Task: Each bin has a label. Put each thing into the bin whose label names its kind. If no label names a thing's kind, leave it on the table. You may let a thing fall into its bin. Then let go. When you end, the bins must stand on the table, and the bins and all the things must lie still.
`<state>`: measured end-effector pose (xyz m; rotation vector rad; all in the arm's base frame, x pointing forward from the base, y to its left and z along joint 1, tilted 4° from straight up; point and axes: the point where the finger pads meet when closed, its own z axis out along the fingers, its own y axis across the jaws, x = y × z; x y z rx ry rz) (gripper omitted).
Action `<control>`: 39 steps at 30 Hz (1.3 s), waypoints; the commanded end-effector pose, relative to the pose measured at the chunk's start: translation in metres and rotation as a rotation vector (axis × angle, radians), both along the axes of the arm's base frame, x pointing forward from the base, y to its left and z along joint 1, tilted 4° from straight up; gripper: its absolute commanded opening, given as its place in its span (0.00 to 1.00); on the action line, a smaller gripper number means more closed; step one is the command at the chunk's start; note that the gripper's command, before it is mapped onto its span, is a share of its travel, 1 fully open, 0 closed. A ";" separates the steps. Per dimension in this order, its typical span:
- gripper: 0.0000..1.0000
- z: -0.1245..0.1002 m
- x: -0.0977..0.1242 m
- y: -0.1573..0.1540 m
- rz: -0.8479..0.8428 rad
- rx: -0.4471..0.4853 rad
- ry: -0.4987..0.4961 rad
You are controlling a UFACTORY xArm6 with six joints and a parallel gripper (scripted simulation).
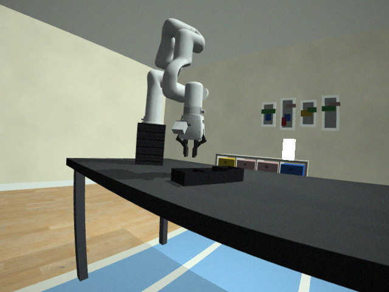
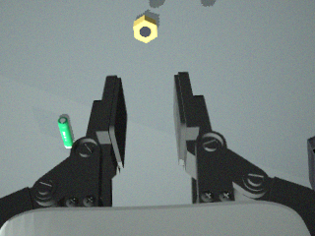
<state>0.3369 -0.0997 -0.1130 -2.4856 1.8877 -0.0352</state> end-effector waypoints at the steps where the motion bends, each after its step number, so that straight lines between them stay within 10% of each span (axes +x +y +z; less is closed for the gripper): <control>1: 0.30 0.001 -0.001 0.004 0.005 -0.056 -0.021; 39: 0.30 0.002 0.003 -0.003 0.005 -0.056 -0.021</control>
